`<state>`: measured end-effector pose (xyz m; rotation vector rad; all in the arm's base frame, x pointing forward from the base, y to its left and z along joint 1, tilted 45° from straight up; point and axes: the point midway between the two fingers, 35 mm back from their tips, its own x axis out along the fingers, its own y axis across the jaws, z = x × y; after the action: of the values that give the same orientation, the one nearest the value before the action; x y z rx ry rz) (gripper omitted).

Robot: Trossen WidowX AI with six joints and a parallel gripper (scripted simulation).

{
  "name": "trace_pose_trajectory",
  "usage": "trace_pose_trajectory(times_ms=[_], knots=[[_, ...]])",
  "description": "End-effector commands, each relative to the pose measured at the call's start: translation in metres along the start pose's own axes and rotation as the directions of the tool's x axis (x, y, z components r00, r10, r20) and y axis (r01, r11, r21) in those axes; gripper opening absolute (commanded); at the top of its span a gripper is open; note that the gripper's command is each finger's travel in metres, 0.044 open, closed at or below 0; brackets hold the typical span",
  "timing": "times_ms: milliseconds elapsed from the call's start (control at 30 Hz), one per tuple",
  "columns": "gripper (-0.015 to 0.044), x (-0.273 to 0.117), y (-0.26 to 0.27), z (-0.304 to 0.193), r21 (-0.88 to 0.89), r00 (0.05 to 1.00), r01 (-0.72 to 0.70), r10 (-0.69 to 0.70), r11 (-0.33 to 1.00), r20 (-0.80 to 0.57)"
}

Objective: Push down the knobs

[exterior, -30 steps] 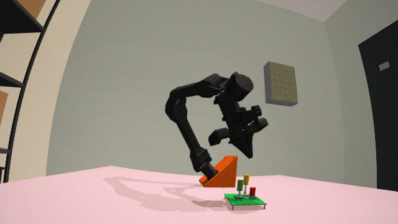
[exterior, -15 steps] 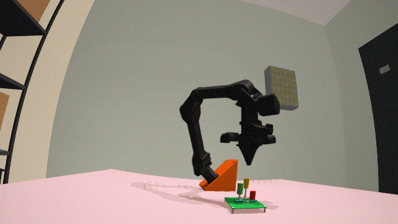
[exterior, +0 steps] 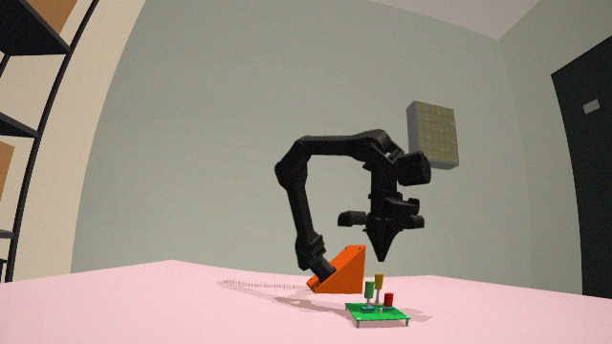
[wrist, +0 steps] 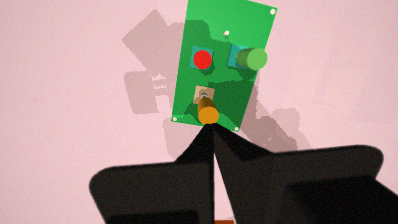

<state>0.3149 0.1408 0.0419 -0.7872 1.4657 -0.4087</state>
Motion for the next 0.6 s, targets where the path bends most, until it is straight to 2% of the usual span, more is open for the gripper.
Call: trace_pose_trajectory(times_ms=[0, 567], knots=[[0.0000, 0.005, -0.001, -0.001, -0.009, 1.000, 0.007, -0.007, 1.000, -0.003], [0.0000, 0.023, -0.001, -0.001, -0.009, 1.000, 0.008, -0.008, 1.000, -0.003]])
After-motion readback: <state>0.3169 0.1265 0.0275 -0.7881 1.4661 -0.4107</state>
